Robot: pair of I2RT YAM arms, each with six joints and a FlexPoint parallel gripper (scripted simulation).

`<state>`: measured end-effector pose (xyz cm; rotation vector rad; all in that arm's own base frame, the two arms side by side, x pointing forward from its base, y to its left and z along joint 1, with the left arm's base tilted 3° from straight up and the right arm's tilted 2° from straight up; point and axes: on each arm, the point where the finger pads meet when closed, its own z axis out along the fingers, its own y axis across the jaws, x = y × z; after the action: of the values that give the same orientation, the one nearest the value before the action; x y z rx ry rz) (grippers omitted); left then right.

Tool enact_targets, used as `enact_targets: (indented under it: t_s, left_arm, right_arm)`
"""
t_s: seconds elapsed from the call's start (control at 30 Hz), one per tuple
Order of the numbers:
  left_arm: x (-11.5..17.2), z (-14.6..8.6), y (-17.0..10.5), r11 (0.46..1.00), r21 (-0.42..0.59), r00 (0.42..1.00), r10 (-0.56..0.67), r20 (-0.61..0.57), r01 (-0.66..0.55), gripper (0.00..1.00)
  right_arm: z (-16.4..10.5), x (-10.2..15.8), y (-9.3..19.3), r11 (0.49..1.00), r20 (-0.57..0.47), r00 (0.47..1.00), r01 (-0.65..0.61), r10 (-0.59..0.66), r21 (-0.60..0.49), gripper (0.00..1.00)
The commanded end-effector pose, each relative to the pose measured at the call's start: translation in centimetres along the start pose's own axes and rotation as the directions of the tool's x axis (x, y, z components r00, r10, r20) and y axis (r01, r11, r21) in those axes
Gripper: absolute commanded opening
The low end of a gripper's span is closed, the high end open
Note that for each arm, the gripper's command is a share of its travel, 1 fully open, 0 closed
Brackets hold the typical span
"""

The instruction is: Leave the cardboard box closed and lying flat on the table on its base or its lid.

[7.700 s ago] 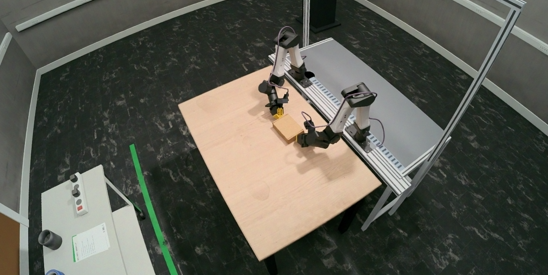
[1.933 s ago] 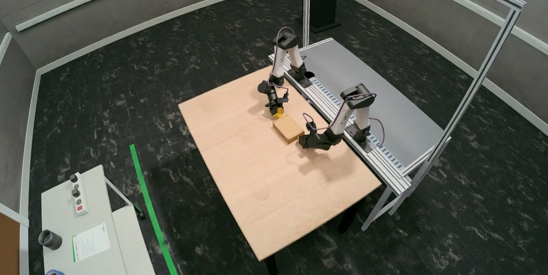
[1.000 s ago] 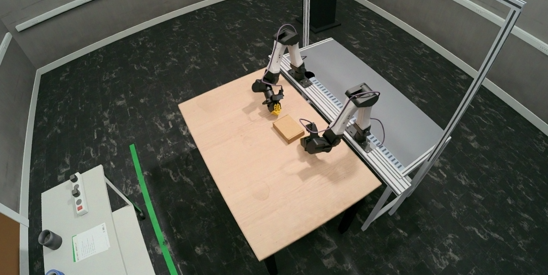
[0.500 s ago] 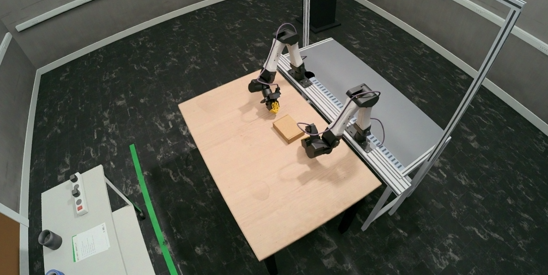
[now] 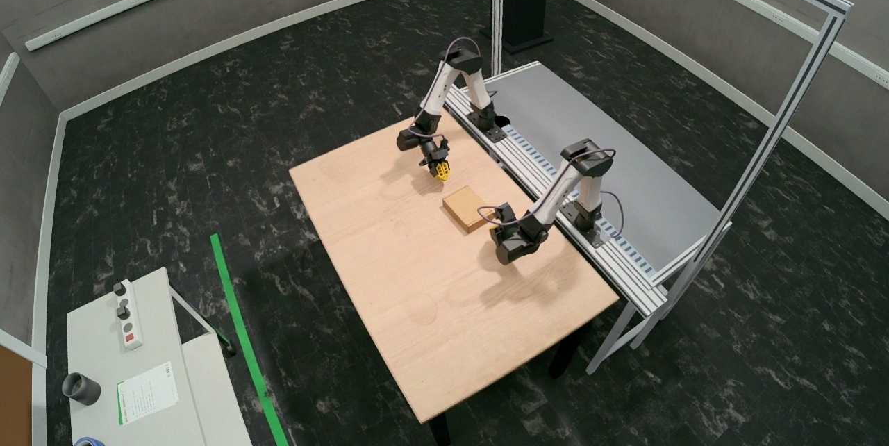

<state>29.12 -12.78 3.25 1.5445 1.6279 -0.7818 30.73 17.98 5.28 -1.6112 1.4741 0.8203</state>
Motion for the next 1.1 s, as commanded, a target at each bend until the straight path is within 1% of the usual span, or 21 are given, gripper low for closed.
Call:
enact_targets:
  t_s: [0.0,0.23,0.27,0.47,0.53,0.63,1.03,1.07]
  left_arm:
    - [-0.3,0.0,-0.2,0.999,0.041,1.0,-0.02,0.013,0.02,0.0]
    - [-0.1,-0.8,0.1,0.995,0.067,0.997,-0.077,0.01,0.076,0.0]
    - [-1.1,-1.8,0.5,0.998,0.036,0.999,-0.053,-0.014,0.053,0.0]
    - [-2.7,-4.4,0.5,0.989,-0.014,0.987,-0.146,-0.065,0.146,0.0]
    - [-2.7,-4.4,0.5,0.989,-0.014,0.987,-0.146,-0.065,0.146,0.0]
    - [-3.6,-5.6,0.5,0.982,-0.041,0.978,-0.186,-0.089,0.183,0.0]
    - [-6.9,-10.7,0.5,0.934,-0.153,0.922,-0.346,-0.171,0.322,0.0]
    - [-6.9,-10.7,0.5,0.934,-0.153,0.922,-0.346,-0.171,0.322,0.0]
  right_arm:
    - [-0.3,0.0,0.1,0.999,0.01,0.999,-0.032,0.032,-0.039,0.0]
    - [-1.0,0.0,-0.1,0.994,0.008,0.996,-0.085,0.086,-0.069,0.0]
    - [-2.1,-1.3,-0.5,0.998,-0.007,0.998,-0.057,0.057,-0.037,0.0]
    - [-4.8,-2.6,0.0,0.989,-0.06,0.987,-0.148,0.149,0.016,0.0]
    - [-4.8,-2.6,0.0,0.989,-0.06,0.987,-0.148,0.149,0.016,0.0]
    - [-6.1,-3.3,0.3,0.981,-0.081,0.978,-0.187,0.19,0.043,0.0]
    - [-11.2,-6.0,1.8,0.929,-0.156,0.92,-0.336,0.359,0.154,0.0]
    - [-11.2,-6.0,1.8,0.929,-0.156,0.92,-0.336,0.359,0.154,0.0]
